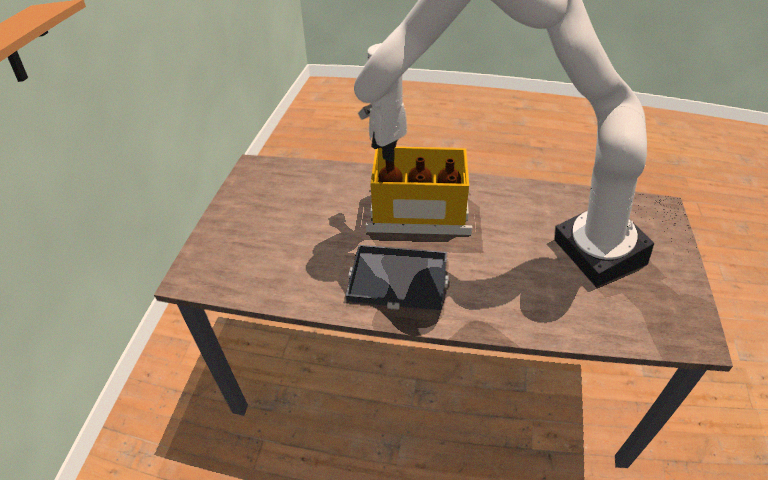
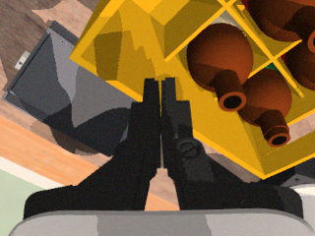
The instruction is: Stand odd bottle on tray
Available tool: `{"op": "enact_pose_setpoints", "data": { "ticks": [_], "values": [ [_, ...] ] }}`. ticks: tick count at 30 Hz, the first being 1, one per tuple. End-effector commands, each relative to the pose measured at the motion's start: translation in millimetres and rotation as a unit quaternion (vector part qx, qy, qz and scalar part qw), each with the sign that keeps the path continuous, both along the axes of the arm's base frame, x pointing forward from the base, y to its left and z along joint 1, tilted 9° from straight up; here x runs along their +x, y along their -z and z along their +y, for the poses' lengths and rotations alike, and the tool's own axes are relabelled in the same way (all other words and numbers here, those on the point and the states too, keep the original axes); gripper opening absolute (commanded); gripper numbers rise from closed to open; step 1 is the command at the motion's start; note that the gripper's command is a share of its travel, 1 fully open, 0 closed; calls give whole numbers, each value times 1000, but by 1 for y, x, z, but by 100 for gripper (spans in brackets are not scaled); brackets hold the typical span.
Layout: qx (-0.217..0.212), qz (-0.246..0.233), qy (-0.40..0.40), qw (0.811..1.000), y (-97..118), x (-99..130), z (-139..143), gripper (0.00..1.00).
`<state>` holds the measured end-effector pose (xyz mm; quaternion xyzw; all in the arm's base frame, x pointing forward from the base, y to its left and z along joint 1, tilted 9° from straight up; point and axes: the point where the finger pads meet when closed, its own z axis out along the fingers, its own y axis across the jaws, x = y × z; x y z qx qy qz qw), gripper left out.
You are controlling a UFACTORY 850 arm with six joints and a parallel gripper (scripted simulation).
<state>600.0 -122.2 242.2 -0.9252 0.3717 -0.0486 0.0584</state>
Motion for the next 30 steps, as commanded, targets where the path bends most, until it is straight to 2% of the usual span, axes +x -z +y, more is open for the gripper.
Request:
{"op": "enact_pose_setpoints", "data": {
  "ticks": [1,9,12,19,21,22,30],
  "values": [
    [0,-1,0,1000,-1,1,0,0],
    [0,-1,0,1000,-1,-1,-1,0],
    [0,-1,-1,1000,4,-34,-26,0],
    [1,-1,-1,1000,12,-80,-54,0],
    [1,-1,-1,1000,12,-80,-54,0],
    [1,-1,-1,1000,15,-101,-64,0],
    [0,-1,0,1000,26,-156,-84,0]
  ]
}}
